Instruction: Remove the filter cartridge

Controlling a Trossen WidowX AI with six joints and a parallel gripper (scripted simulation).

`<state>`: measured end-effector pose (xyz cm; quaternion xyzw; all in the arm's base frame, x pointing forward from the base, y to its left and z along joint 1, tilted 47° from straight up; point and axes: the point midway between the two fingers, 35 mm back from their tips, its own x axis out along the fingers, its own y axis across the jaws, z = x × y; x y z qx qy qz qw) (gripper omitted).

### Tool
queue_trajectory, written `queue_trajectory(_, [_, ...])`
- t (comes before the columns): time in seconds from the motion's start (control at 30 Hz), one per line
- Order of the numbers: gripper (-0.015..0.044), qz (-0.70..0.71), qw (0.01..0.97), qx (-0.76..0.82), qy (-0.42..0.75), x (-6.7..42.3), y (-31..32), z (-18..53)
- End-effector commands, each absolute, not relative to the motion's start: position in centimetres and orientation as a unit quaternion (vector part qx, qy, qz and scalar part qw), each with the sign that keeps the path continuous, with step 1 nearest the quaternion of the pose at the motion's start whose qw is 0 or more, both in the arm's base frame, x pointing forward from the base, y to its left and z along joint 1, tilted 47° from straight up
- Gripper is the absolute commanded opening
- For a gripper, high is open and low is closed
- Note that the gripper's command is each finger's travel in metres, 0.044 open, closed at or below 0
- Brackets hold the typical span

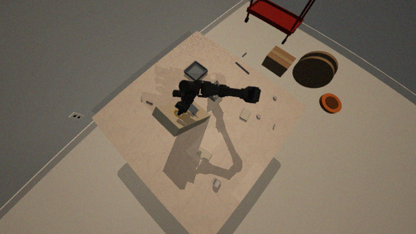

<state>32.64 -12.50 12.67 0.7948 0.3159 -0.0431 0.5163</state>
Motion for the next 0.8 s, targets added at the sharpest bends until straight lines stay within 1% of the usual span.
queue_trajectory(0.0, [0.01,-0.046,0.515,0.795,0.317,32.97,-12.27,12.41])
queue_trajectory(0.77, [0.01,-0.046,0.515,0.795,0.316,33.58,-11.91,12.12])
